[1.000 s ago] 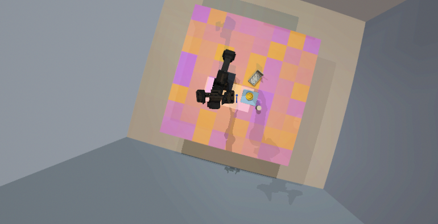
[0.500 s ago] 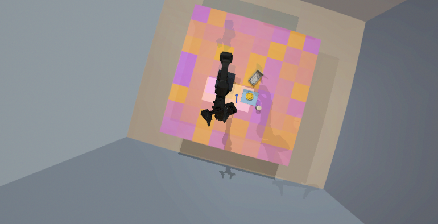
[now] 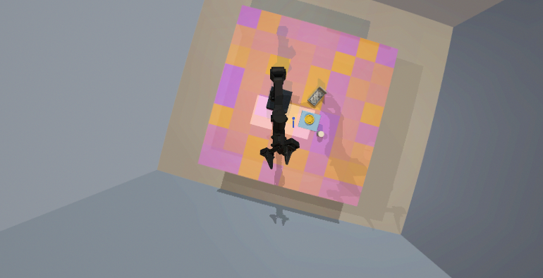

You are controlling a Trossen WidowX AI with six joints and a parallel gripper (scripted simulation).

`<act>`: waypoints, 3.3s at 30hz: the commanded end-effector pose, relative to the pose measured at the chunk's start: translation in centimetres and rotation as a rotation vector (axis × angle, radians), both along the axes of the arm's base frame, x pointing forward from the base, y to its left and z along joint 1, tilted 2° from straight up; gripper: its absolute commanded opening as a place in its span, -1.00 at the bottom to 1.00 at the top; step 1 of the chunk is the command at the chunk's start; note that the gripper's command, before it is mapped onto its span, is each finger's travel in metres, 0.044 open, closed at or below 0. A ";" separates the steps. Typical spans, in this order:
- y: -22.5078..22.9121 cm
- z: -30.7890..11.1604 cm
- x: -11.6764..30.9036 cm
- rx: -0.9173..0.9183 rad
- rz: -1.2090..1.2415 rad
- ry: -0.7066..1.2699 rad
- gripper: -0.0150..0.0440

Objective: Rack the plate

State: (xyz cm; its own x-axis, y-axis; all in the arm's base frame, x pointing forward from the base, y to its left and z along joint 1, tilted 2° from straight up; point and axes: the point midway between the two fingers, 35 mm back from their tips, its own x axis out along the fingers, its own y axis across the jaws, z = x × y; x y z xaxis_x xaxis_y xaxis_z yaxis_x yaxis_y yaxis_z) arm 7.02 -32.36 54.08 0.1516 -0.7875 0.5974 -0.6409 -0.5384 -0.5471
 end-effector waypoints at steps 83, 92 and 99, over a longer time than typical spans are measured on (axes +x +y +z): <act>20.3 -50.7 23.2 2.137 -0.375 -0.777 0.86; 22.2 -51.8 22.1 2.127 -0.515 -0.788 0.86; 22.1 -52.9 22.2 2.127 -0.515 -0.788 0.86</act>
State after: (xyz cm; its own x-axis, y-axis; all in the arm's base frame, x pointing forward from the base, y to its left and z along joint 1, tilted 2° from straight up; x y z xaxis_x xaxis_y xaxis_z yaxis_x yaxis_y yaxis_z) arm 29.27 -10.31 1.91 0.0514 -0.0461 -0.9976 0.0482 0.9979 -0.0436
